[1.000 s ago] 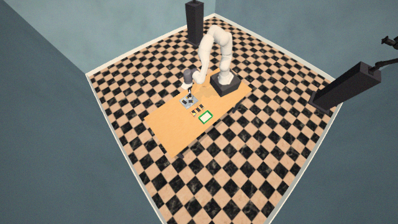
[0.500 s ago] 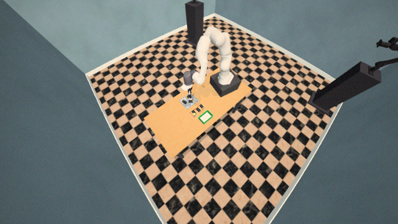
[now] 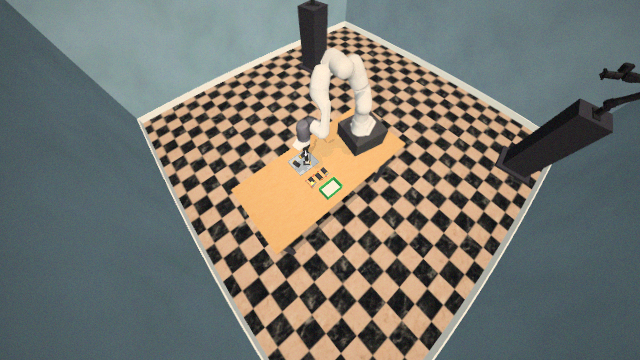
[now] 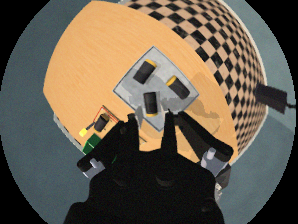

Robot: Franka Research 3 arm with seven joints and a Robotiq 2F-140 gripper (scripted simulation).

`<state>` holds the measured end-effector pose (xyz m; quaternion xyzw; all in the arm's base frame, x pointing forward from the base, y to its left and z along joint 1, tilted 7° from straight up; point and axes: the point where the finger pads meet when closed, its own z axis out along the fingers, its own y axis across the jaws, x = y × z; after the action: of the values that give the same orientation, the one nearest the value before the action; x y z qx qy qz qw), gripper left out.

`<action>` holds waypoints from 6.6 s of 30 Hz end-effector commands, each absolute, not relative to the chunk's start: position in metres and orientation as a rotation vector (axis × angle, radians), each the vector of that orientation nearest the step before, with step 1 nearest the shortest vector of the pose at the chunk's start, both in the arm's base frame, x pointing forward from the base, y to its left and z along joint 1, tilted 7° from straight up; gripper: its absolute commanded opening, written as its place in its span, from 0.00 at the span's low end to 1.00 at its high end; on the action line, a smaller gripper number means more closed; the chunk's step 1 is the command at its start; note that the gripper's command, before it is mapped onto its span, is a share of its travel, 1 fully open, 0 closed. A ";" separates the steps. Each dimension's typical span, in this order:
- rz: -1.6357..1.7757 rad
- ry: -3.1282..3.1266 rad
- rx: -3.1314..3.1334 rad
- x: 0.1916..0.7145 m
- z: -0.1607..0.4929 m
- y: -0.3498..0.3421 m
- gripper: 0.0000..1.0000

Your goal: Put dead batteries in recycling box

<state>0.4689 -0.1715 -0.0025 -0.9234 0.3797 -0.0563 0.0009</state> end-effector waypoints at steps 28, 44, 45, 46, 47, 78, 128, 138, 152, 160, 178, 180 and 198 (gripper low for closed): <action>-0.198 1.255 -2.866 0.473 -0.001 -0.173 0.29; -0.198 1.255 -2.866 0.475 0.000 -0.174 0.29; -0.198 1.255 -2.866 0.475 0.000 -0.174 0.29; -0.198 1.255 -2.866 0.475 0.000 -0.174 0.29; -0.198 1.255 -2.866 0.475 0.000 -0.174 0.29; -0.198 1.255 -2.866 0.474 -0.001 -0.174 0.29; -0.198 1.255 -2.866 0.474 -0.001 -0.174 0.29; -0.198 1.255 -2.866 0.474 -0.001 -0.174 0.29; -0.198 1.255 -2.866 0.474 -0.001 -0.174 0.29; -0.198 1.255 -2.866 0.474 -0.001 -0.174 0.29; -0.198 1.255 -2.866 0.478 -0.035 -0.176 0.29; -0.198 1.255 -2.866 0.478 -0.035 -0.176 0.29; -0.198 1.255 -2.866 0.479 -0.045 -0.176 0.29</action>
<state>0.4768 -0.1751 -0.0460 -0.9161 0.3963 -0.0601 0.0024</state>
